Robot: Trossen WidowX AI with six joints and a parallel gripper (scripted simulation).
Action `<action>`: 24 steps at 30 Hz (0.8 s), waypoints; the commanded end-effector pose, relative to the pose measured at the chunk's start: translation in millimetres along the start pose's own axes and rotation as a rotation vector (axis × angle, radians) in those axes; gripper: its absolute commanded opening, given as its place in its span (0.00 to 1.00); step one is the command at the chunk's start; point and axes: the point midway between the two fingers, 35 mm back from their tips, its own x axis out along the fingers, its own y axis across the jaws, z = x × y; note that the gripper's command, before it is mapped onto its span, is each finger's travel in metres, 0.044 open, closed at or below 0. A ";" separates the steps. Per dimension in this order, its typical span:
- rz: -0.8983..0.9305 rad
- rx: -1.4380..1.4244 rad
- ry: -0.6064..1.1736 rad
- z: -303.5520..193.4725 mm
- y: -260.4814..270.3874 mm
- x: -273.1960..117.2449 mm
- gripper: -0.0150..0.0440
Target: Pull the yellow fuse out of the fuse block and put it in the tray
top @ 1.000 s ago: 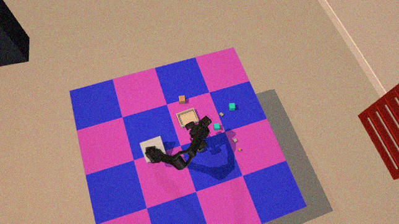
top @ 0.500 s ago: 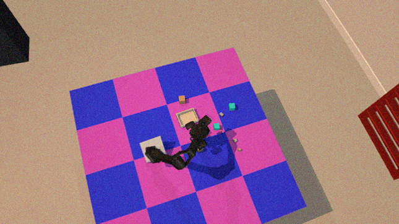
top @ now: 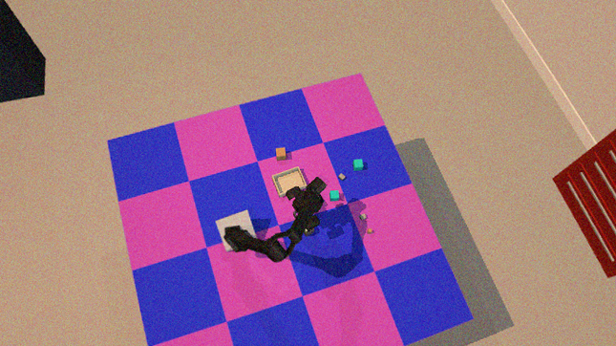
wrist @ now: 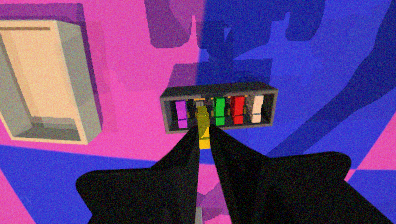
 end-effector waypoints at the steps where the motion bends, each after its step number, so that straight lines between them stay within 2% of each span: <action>1: 0.003 0.003 -0.001 0.5 0.3 -4.1 0.25; 17: 0.004 0.003 -0.001 0.8 1.1 -23.9 0.25; 24: 0.011 0.002 -0.004 15.6 32.1 -27.6 0.25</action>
